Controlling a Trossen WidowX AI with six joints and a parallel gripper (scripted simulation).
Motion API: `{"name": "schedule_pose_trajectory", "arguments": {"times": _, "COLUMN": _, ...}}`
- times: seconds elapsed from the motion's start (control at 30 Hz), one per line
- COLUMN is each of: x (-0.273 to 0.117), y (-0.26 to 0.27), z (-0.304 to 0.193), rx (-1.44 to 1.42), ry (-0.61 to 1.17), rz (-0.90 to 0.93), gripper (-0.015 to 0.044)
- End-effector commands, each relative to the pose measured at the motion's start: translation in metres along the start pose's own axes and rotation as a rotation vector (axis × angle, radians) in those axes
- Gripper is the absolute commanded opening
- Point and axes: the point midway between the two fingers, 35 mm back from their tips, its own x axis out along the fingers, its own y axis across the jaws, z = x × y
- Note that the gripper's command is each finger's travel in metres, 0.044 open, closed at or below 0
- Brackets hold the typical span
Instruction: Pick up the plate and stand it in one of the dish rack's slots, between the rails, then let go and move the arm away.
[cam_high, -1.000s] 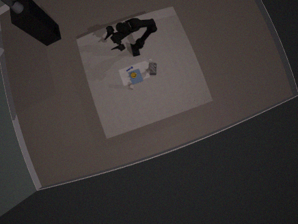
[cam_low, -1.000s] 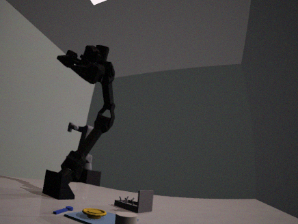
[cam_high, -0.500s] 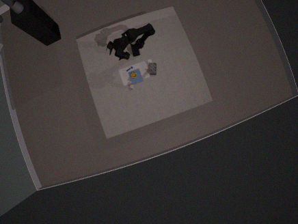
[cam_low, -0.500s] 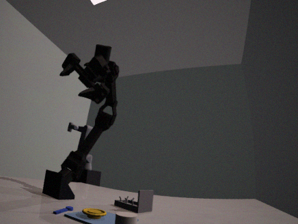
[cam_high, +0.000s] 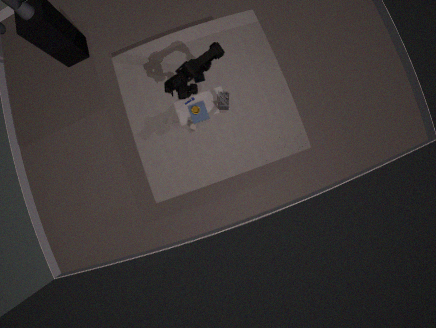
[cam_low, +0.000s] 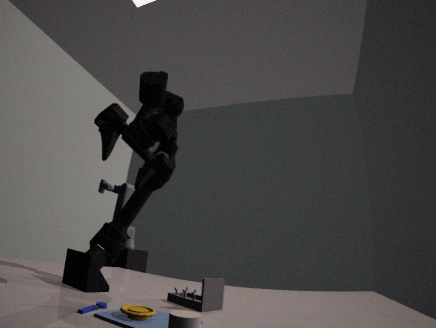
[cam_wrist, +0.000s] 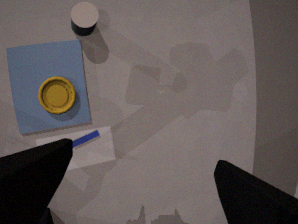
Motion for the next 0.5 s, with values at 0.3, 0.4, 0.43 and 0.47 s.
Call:
{"name": "schedule_pose_trajectory", "arguments": {"times": 0.3, "x": 0.050, "y": 0.065, "z": 0.012, "rx": -0.204, "ry": 0.075, "rz": 0.346, "gripper": 0.0400}}
{"name": "schedule_pose_trajectory", "arguments": {"times": 0.4, "x": 0.055, "y": 0.073, "z": 0.013, "rx": -0.223, "ry": 0.080, "rz": 0.387, "gripper": 0.0400}}
{"name": "schedule_pose_trajectory", "arguments": {"times": 0.43, "x": 0.055, "y": 0.073, "z": 0.013, "rx": -0.223, "ry": 0.080, "rz": 0.387, "gripper": 0.0400}}
{"name": "schedule_pose_trajectory", "arguments": {"times": 0.47, "x": 0.055, "y": 0.073, "z": 0.013, "rx": -0.223, "ry": 0.080, "rz": 0.387, "gripper": 0.0400}}
